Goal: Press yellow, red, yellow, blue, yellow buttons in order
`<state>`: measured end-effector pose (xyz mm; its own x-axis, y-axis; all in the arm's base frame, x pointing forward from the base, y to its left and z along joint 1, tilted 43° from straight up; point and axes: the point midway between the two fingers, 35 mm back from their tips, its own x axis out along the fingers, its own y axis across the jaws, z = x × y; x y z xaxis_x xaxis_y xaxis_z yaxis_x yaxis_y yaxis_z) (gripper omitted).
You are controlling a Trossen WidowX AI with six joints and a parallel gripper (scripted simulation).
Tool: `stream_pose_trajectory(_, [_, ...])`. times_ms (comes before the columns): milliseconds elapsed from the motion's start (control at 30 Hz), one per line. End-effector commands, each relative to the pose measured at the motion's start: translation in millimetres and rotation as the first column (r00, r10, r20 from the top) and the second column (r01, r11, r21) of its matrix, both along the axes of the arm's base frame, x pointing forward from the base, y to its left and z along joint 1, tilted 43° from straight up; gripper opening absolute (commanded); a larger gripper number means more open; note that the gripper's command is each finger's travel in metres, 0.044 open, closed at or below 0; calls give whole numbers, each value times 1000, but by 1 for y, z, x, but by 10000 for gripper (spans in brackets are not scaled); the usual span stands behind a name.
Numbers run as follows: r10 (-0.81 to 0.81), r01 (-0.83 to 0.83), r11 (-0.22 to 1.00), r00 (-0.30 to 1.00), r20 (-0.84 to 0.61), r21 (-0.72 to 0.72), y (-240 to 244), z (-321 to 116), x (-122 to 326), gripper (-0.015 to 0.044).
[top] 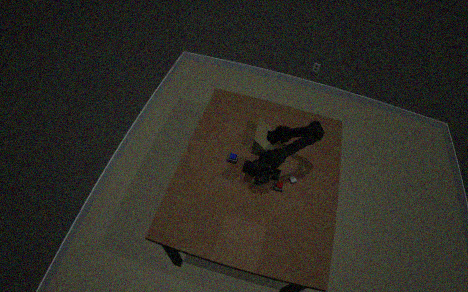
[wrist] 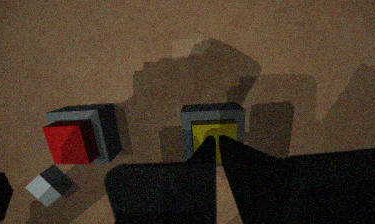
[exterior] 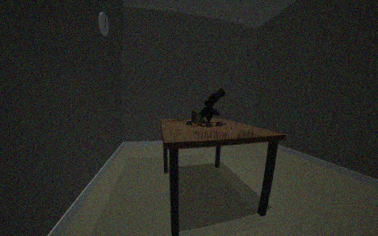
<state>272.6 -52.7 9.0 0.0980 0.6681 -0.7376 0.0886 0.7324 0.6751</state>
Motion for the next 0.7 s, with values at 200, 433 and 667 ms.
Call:
stream_pose_trajectory(200, [-6, 6, 1000, 1000, -9, 8, 3, -3, -2, 20])
stream_pose_trajectory(433, [-6, 6, 1000, 1000, -9, 8, 3, -3, -2, 20])
stream_pose_trajectory(667, [-6, 6, 1000, 1000, -10, 6, -20, 23, -5, 20])
